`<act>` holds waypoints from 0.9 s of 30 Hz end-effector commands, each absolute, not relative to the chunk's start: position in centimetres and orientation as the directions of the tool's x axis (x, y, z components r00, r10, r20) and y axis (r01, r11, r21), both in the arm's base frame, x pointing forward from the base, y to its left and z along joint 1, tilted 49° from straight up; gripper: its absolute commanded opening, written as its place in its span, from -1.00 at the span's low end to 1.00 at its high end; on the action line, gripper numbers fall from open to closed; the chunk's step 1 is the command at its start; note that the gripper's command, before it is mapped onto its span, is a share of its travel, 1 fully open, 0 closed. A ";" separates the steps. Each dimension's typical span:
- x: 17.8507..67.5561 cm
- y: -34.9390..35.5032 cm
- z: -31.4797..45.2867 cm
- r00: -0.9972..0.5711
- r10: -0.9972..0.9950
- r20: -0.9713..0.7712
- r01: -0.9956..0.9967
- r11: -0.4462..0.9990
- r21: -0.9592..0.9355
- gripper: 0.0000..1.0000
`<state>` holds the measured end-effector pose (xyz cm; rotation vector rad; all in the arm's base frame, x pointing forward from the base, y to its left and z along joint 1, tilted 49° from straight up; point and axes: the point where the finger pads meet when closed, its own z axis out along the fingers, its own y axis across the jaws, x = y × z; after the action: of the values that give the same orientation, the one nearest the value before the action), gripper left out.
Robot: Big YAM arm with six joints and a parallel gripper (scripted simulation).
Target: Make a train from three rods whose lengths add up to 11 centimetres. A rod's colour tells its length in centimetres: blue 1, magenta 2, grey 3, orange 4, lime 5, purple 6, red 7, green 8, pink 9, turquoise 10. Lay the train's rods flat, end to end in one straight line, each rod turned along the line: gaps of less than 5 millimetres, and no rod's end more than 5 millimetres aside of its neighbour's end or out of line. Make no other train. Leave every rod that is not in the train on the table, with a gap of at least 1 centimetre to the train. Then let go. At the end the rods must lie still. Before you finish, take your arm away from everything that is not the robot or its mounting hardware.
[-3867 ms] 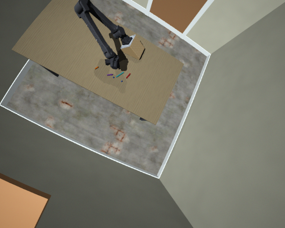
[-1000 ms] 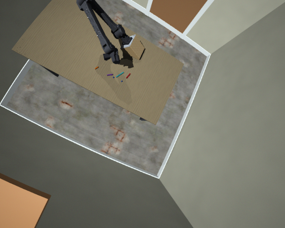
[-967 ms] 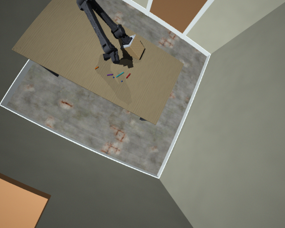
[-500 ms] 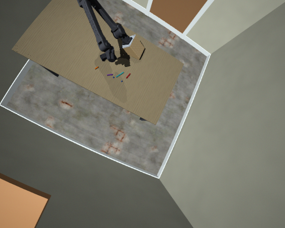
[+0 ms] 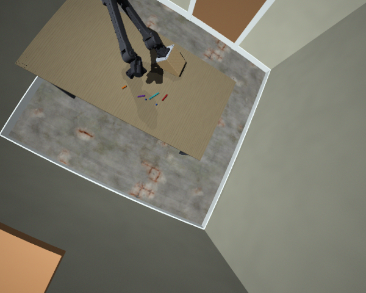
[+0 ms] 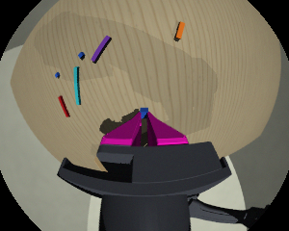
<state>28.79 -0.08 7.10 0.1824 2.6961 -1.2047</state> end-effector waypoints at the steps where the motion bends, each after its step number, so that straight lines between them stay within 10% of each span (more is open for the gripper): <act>1: 29.9 -0.3 8.9 -0.984 -0.020 -0.177 0.118 0.672 -0.731 -0.91; 27: 29.4 -2.2 6.3 -0.988 -0.023 -0.152 0.098 0.665 -0.741 -0.91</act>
<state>28.90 -1.52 6.94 0.0777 2.7239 -1.2210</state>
